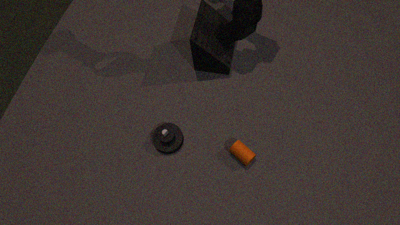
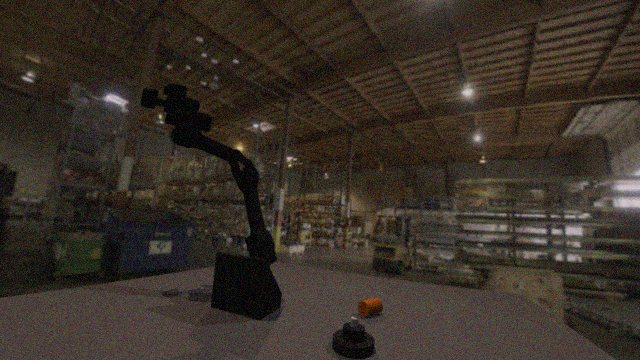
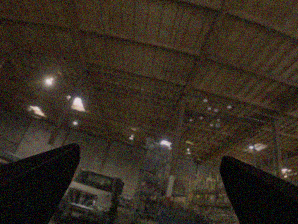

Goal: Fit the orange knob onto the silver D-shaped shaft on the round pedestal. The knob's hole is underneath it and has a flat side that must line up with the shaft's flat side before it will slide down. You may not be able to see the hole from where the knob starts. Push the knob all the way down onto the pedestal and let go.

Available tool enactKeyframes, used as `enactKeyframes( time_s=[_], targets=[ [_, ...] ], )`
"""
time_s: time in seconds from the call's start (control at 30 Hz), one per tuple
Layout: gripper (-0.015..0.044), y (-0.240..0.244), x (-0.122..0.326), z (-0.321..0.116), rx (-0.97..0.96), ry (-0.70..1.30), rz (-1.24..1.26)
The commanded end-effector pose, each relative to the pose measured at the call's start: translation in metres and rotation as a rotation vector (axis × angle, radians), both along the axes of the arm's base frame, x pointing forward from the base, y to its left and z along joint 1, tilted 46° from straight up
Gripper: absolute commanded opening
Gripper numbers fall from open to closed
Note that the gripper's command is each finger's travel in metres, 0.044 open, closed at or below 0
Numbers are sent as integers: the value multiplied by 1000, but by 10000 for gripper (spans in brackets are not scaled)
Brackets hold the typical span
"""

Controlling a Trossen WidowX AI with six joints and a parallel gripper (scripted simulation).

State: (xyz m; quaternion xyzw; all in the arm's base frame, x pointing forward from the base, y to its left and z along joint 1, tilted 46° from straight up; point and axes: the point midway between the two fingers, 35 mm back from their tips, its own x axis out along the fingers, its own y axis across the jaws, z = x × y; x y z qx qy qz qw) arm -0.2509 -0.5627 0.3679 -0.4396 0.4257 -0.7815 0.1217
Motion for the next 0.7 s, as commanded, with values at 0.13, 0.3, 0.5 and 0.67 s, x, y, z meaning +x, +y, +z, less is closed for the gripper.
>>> enactKeyframes(
  time_s=[0.13, 0.3, 0.5, 0.67],
  targets=[
    [440, -35, 64, -18, 121, -19, 149],
    [440, -60, 133, -39, 245, -31, 301],
    [440, -78, 242, -69, 429, -18, 533],
    [440, -75, 329, -95, 575, 0, 717]
  ],
)
